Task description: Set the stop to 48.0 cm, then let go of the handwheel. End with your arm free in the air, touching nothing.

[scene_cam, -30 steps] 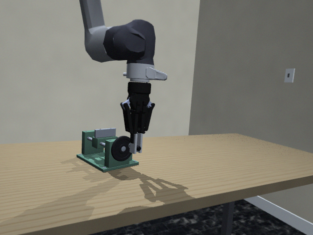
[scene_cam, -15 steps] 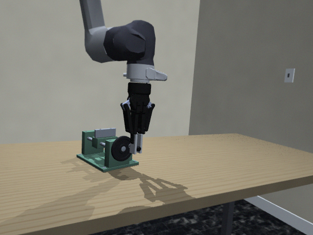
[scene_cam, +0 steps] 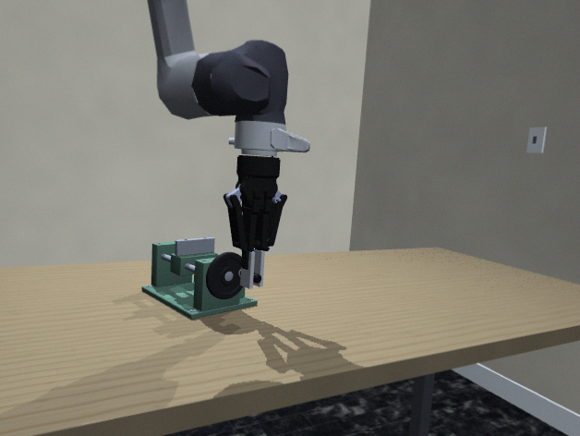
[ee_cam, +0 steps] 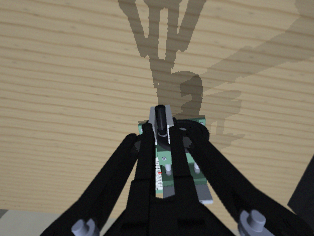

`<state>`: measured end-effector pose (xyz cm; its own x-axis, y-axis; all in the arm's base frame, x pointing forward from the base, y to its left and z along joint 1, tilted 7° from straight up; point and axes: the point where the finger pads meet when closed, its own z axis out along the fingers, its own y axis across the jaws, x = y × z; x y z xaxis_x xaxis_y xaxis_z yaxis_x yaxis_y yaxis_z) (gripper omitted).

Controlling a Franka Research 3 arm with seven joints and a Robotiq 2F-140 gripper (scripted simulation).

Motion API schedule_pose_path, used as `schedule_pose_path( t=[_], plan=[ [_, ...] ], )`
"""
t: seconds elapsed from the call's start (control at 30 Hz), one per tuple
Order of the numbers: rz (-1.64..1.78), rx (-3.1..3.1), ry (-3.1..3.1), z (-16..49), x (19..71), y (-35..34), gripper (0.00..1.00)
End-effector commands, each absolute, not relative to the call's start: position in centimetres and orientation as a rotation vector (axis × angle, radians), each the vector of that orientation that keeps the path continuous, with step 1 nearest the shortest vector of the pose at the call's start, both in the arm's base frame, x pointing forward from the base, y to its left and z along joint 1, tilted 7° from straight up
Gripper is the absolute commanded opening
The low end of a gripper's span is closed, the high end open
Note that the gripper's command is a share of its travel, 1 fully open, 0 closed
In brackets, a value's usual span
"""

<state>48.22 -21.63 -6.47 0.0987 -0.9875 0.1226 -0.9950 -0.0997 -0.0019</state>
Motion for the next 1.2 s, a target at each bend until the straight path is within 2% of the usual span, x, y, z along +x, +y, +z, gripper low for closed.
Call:
schedule_pose_path(
  t=[0.0,1.17],
  plan=[
    [0.144,2.263,-2.056,-6.7,48.2,-21.7,0.04],
    [0.144,2.263,-2.056,-9.4,46.5,-22.2,0.04]
  ],
)
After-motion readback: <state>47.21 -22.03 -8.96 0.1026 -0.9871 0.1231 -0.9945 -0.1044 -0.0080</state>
